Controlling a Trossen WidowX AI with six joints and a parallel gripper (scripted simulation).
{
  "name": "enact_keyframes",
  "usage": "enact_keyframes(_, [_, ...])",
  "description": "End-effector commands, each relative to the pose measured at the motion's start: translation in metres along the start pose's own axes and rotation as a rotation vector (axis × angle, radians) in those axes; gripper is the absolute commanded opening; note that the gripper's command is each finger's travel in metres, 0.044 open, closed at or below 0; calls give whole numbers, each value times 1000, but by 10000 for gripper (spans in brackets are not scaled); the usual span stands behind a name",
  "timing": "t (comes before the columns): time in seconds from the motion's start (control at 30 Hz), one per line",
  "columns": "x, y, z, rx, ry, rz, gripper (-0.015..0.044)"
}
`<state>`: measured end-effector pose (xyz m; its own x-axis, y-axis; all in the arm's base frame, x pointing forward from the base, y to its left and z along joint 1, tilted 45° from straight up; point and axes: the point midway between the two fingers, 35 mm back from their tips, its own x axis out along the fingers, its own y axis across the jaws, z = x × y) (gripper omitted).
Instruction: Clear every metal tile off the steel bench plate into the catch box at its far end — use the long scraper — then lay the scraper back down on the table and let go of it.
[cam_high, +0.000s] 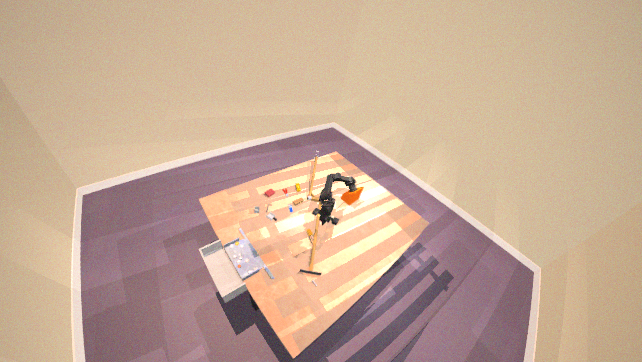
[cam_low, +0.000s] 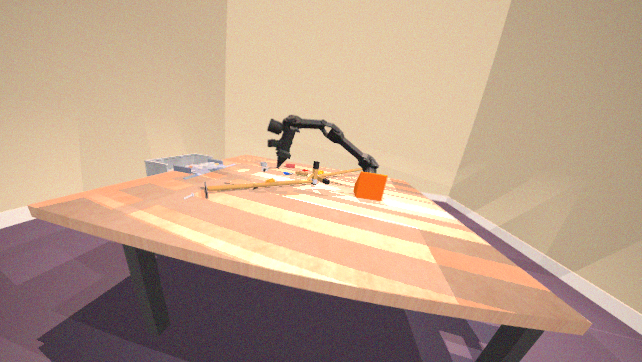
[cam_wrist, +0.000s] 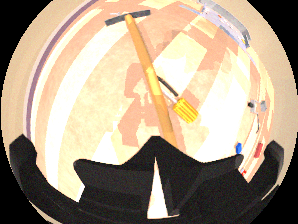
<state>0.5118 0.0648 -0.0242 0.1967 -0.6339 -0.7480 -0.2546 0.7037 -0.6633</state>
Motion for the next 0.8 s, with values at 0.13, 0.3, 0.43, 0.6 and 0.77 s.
enact_keyframes(0.13, [-8, 18, -11, -4, 1, -1, 0])
enact_keyframes(0.3, [-10, 23, -14, -3, 1, -1, 0])
enact_keyframes(0.43, [-4, 23, -15, 1, 2, -2, 0])
enact_keyframes(0.6, [9, 23, -16, 11, 4, -5, 0])
enact_keyframes(0.77, [22, 24, -17, 21, 7, -8, 0])
